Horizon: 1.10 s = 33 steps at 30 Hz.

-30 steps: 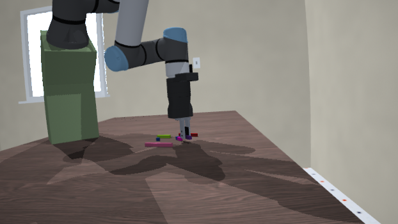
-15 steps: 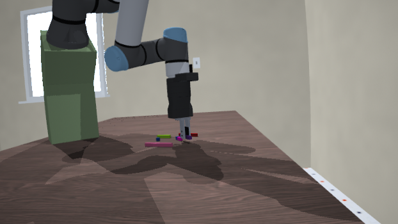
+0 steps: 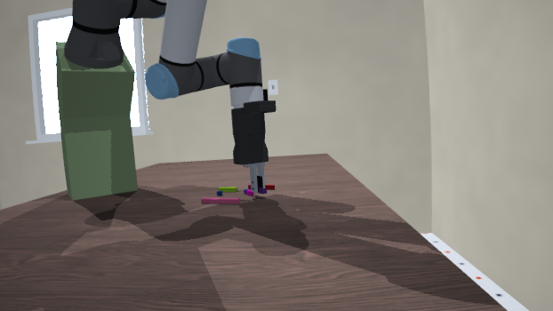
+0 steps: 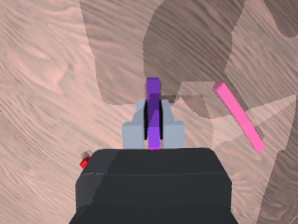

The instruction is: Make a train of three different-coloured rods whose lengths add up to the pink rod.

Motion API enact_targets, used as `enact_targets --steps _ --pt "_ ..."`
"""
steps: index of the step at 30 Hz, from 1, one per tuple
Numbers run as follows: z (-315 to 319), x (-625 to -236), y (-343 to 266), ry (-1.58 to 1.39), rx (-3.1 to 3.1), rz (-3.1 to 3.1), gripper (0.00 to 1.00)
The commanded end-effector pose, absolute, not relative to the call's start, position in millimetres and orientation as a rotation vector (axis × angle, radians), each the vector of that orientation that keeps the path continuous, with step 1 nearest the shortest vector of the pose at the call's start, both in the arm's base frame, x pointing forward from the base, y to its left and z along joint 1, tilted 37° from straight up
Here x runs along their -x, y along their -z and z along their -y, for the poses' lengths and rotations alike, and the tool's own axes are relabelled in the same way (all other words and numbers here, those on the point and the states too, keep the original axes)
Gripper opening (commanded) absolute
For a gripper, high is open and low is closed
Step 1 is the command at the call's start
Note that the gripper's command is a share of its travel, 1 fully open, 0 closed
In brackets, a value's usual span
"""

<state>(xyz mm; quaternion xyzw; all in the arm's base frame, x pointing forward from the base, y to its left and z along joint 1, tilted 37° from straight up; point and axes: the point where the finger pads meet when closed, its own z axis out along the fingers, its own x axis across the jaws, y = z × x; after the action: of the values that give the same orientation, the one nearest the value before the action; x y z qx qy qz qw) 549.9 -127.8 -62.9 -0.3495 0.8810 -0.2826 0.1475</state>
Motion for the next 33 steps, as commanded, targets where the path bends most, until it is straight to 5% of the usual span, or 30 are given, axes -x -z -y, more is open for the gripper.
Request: enact_targets --steps 1,33 --pt "127.6 -550.1 62.4 0.814 1.006 -2.534 0.24" --pt "131.9 -555.1 71.0 0.814 1.006 -2.534 0.24"
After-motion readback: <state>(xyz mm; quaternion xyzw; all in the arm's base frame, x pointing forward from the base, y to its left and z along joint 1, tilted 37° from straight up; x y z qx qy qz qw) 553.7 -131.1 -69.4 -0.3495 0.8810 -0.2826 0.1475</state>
